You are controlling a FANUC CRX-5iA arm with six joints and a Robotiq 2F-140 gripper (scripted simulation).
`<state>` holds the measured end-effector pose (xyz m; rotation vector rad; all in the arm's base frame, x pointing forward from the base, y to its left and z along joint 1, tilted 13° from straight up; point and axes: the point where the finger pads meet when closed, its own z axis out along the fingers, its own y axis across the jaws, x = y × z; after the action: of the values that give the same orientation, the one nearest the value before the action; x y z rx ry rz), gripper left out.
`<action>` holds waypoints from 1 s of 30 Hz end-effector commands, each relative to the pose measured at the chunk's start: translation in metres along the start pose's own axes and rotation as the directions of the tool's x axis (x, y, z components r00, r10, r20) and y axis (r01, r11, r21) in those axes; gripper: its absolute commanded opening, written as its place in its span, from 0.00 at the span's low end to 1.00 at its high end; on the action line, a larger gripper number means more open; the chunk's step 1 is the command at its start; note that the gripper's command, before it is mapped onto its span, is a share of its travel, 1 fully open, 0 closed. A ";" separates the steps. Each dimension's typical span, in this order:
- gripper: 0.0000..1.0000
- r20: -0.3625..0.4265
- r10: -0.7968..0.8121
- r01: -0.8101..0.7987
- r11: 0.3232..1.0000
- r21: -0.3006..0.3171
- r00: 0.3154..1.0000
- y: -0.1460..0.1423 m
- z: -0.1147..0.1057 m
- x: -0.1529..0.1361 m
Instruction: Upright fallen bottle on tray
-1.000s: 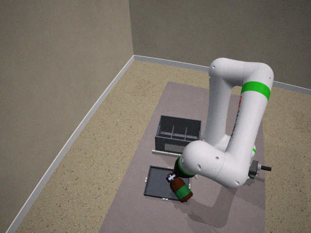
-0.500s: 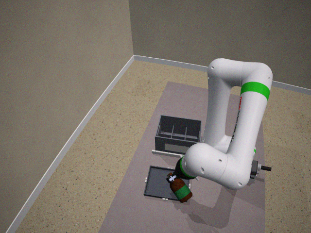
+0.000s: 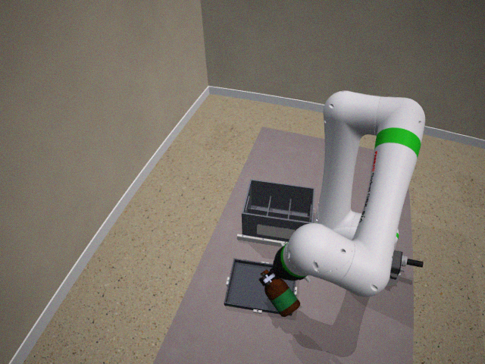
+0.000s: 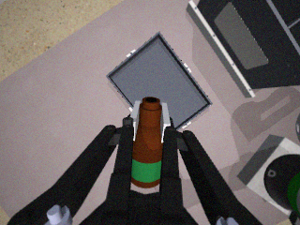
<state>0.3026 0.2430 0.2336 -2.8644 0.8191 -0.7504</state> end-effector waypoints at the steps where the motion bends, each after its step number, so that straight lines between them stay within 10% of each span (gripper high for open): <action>1: 0.00 0.000 0.000 0.000 1.000 0.000 1.000 0.000 0.000 0.000; 30: 0.00 -0.021 0.000 0.000 1.000 -0.003 1.000 0.000 0.000 0.000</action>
<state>0.3023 0.2428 0.2330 -2.8646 0.8220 -0.7722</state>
